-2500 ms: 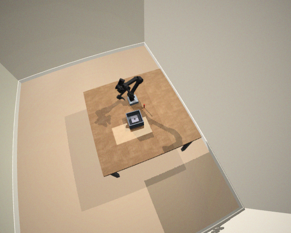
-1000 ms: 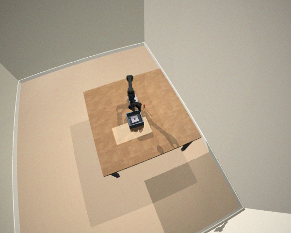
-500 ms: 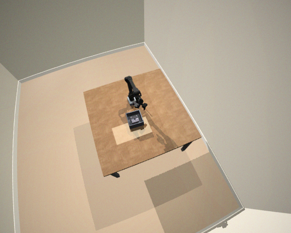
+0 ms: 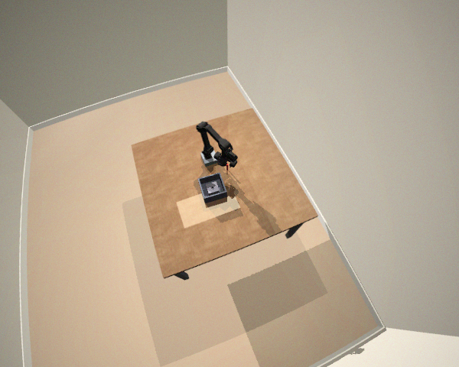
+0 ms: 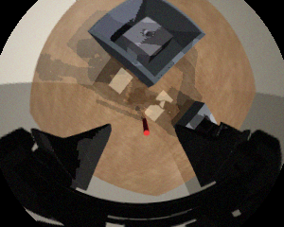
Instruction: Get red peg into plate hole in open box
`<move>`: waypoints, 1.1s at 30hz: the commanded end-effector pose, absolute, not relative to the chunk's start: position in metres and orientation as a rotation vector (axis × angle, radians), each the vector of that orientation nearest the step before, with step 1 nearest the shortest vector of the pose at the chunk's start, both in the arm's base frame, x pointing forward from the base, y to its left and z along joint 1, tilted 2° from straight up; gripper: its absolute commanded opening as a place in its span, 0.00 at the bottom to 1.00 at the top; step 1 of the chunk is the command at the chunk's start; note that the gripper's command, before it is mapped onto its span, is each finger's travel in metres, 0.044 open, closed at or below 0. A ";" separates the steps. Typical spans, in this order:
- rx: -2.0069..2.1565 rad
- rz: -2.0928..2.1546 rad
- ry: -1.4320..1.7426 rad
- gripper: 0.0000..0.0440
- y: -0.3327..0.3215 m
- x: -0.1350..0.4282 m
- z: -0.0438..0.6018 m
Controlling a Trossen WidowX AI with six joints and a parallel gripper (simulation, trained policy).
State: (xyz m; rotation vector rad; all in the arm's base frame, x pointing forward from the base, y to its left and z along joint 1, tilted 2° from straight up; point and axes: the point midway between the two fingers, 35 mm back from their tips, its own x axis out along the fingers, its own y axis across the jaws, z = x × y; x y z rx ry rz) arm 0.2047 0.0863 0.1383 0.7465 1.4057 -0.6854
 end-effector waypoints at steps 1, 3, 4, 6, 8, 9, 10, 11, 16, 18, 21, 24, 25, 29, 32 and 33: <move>0.700 -0.723 1.437 1.00 0.091 0.195 0.129; 0.670 -0.736 1.452 1.00 0.096 0.190 0.124; 0.657 -0.741 1.458 1.00 0.098 0.188 0.121; 0.632 -0.749 1.466 1.00 0.102 0.184 0.115; 0.610 -0.753 1.472 1.00 0.105 0.181 0.109; 0.599 -0.754 1.473 1.00 0.107 0.180 0.105; 0.590 -0.755 1.474 1.00 0.108 0.179 0.101; 0.580 -0.755 1.475 1.00 0.110 0.178 0.098; 0.542 -0.751 1.467 1.00 0.116 0.176 0.077; 0.529 -0.746 1.460 1.00 0.117 0.176 0.069; 0.513 -0.736 1.448 1.00 0.119 0.176 0.055; 0.499 -0.723 1.436 1.00 0.119 0.177 0.042; 0.494 -0.718 1.432 1.00 0.119 0.177 0.038; 0.471 -0.705 1.427 0.97 0.118 0.177 0.024; 0.454 -0.705 1.434 0.81 0.117 0.175 0.016; 0.449 -0.707 1.437 0.75 0.117 0.175 0.013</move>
